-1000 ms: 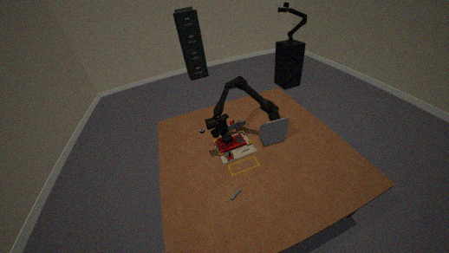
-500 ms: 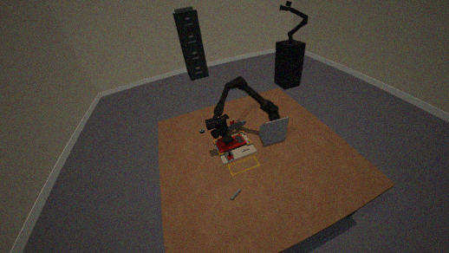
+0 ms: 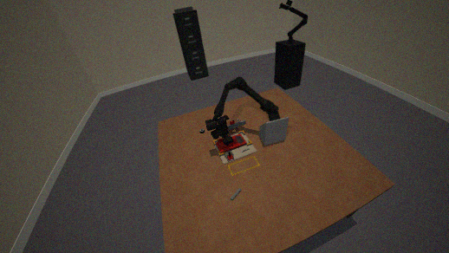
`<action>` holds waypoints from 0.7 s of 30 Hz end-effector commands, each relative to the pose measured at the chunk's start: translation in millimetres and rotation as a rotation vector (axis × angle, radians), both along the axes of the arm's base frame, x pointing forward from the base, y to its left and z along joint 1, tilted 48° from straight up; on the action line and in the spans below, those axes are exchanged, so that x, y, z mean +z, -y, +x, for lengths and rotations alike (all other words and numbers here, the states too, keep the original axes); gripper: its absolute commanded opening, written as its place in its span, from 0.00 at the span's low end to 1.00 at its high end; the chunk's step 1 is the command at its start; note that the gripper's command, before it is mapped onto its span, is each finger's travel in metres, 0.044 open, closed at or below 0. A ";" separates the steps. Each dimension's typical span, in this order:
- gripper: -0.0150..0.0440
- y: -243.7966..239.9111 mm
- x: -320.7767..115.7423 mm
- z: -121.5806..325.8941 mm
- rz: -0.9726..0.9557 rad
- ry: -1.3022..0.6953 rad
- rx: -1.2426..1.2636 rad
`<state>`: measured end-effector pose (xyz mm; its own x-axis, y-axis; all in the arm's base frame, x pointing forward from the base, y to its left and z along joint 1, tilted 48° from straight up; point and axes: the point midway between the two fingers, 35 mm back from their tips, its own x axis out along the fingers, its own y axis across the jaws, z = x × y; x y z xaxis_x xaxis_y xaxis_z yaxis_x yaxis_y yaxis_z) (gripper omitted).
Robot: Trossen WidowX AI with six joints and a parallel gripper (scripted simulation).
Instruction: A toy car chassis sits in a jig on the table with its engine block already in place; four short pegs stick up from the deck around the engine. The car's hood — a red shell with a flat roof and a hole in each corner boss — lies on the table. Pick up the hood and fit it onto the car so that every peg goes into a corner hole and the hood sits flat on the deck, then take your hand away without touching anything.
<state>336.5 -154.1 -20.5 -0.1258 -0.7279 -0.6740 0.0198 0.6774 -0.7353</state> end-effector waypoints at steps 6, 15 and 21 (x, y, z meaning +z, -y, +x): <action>0.25 2.6 -3.0 -0.4 -0.003 -0.005 0.005; 0.25 5.3 -5.4 -0.9 -0.003 -0.005 0.005; 0.25 5.4 -4.4 -1.1 -0.001 -0.001 -0.001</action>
